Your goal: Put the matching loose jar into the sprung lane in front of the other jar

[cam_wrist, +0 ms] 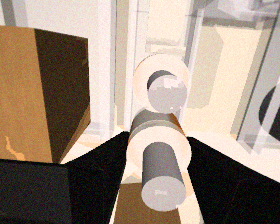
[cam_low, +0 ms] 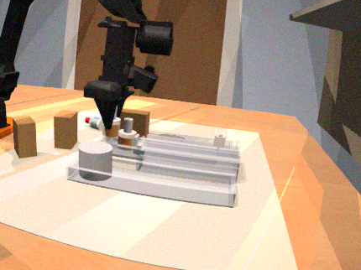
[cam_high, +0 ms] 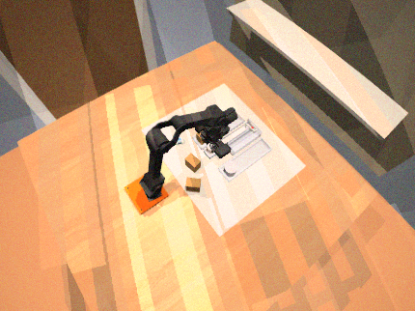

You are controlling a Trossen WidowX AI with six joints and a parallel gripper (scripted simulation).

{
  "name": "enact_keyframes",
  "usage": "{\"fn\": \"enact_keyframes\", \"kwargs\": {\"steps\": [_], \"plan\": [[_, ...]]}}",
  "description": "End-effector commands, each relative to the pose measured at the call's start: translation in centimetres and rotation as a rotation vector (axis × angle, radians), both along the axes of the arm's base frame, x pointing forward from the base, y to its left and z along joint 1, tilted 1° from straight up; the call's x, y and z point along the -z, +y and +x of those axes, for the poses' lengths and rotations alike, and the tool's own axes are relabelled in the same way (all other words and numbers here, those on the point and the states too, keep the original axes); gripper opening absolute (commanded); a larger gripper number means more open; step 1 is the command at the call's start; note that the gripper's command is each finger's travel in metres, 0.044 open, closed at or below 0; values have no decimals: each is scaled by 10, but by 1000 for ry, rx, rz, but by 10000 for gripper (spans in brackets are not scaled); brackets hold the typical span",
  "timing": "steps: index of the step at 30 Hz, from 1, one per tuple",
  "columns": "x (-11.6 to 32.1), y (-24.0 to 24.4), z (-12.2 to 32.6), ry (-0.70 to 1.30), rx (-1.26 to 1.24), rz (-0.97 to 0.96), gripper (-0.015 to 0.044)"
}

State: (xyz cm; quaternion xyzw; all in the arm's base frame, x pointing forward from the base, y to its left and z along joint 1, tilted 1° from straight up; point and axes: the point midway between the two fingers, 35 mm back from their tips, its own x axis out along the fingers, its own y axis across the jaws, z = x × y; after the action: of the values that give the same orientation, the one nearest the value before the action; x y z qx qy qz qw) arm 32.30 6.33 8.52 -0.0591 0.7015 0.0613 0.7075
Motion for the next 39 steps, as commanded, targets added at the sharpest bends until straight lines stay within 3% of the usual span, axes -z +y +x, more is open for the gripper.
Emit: {"fn": "enact_keyframes", "kwargs": {"steps": [1, 39], "plan": [[-3, 2, 6, -24, 2, 10, 0], [-1, 3, 9, -25, 2, 11, 0]]}}
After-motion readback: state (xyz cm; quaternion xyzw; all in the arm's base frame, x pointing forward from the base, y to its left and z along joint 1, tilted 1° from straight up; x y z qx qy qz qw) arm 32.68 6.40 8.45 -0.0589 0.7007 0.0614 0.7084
